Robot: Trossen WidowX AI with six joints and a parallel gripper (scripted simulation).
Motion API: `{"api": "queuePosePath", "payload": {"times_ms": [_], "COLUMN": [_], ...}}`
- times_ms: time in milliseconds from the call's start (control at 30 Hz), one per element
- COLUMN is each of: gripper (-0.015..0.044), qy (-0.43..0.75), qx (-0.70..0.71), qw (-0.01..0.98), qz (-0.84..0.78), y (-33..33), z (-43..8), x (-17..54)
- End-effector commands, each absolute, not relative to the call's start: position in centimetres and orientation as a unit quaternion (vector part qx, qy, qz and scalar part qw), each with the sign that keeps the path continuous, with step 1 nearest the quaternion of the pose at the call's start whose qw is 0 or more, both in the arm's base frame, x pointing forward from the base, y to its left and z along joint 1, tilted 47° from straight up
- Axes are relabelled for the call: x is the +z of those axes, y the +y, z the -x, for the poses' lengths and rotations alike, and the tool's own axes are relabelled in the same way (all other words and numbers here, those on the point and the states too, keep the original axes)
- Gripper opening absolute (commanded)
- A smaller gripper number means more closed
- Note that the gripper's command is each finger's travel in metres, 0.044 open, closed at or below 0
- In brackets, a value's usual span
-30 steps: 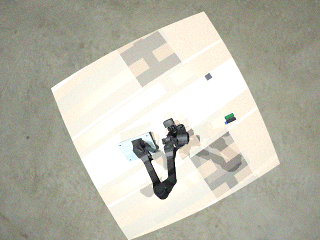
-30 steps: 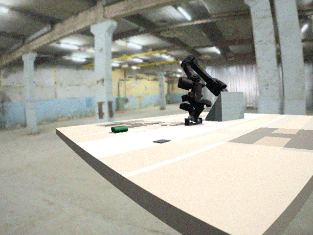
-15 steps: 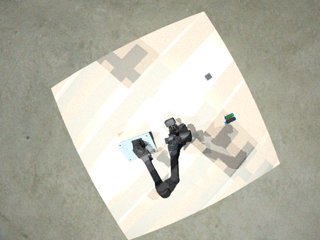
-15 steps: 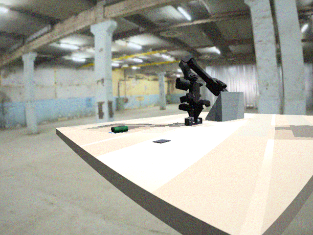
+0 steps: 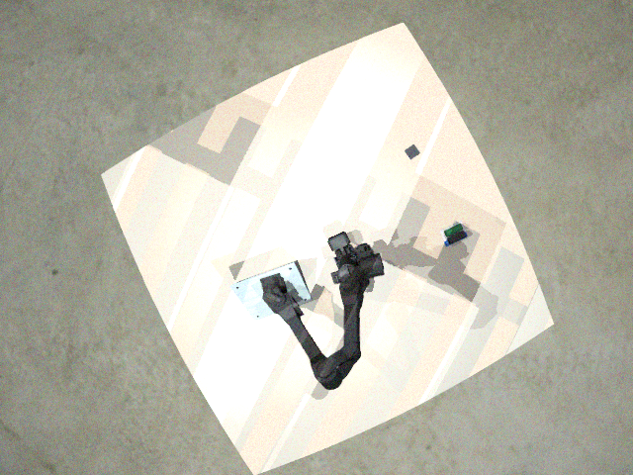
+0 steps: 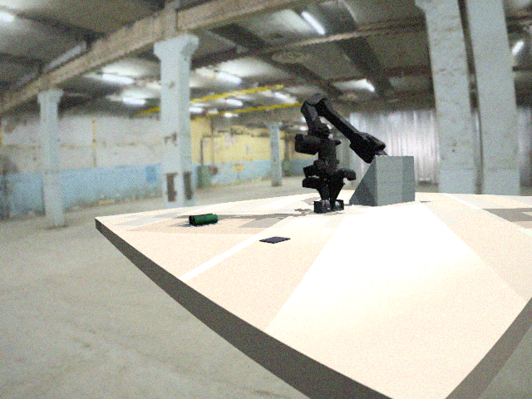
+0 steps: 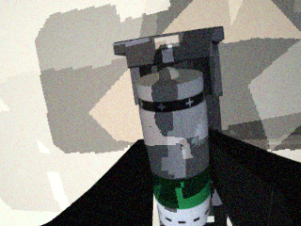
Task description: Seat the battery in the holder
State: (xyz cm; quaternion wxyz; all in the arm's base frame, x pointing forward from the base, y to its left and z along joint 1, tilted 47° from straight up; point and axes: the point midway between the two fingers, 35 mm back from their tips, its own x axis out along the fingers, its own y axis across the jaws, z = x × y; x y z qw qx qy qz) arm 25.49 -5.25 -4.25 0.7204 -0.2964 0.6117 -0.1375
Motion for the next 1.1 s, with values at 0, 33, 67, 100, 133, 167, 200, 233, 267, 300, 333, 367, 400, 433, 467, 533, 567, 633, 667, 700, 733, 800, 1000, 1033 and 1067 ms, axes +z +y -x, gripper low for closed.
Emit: {"api": "queuePosePath", "payload": {"times_ms": [0, 33, 67, 100, 133, 167, 200, 233, 267, 300, 333, 367, 400, 433, 467, 533, 567, 633, 667, 700, 733, 800, 1000, 1033, 1067], "gripper": [0.0080, 0.0080, 0.0080, 0.0080, 0.0080, 0.0080, 0.0080, 0.0080, 0.0080, 0.0080, 0.0080, 0.0080, 0.0080, 0.0080, 0.0080, 0.0080, 0.0080, 0.0080, 0.0080, 0.0080, 0.0080, 0.0080, 0.0080, 0.0080, 0.0080], "qy": [0.630, 0.632, 0.634, 0.636, 0.637, 0.639, 0.641, 0.643, 0.645, 0.647, 0.649, 0.651, 0.653, 0.655, 0.656, 0.660, 0.662, 0.665, 0.667, 0.668, 0.670, 0.673, 0.677, 0.677, 0.678], "qx": [-0.141, -0.142, -0.143, -0.144, -0.146, -0.147, -0.148, -0.149, -0.150, -0.151, -0.152, -0.153, -0.154, -0.155, -0.156, -0.158, -0.159, -0.160, -0.161, -0.162, -0.163, -0.164, -0.166, -0.166, -0.166], "qw": [0.705, 0.703, 0.702, 0.700, 0.698, 0.697, 0.695, 0.693, 0.692, 0.690, 0.688, 0.687, 0.685, 0.683, 0.682, 0.679, 0.677, 0.674, 0.673, 0.671, 0.670, 0.667, 0.663, 0.663, 0.663], "qz": [0.294, 0.293, 0.293, 0.292, 0.291, 0.290, 0.289, 0.288, 0.288, 0.287, 0.286, 0.285, 0.284, 0.283, 0.282, 0.281, 0.280, 0.278, 0.277, 0.276, 0.276, 0.274, 0.271, 0.271, 0.271], "y": [-5.42, -5.43, -5.44, -5.45, -5.46, -5.47, -5.48, -5.50, -5.51, -5.52, -5.53, -5.55, -5.56, -5.57, -5.59, -5.61, -5.63, -5.67, -5.69, -5.70, -5.72, -5.74, -5.76, -5.75, -5.74], "z": [-24.88, -24.89, -24.90, -24.91, -24.92, -24.93, -24.94, -24.95, -24.96, -24.97, -24.98, -24.99, -25.00, -25.01, -25.02, -25.04, -25.05, -25.08, -25.10, -25.13, -25.16, -25.24, -25.47, -25.52, -25.59], "x": [-4.67, -4.66, -4.66, -4.65, -4.64, -4.63, -4.62, -4.61, -4.59, -4.58, -4.57, -4.55, -4.53, -4.52, -4.50, -4.46, -4.44, -4.41, -4.39, -4.37, -4.35, -4.32, -4.26, -4.26, -4.26]}}
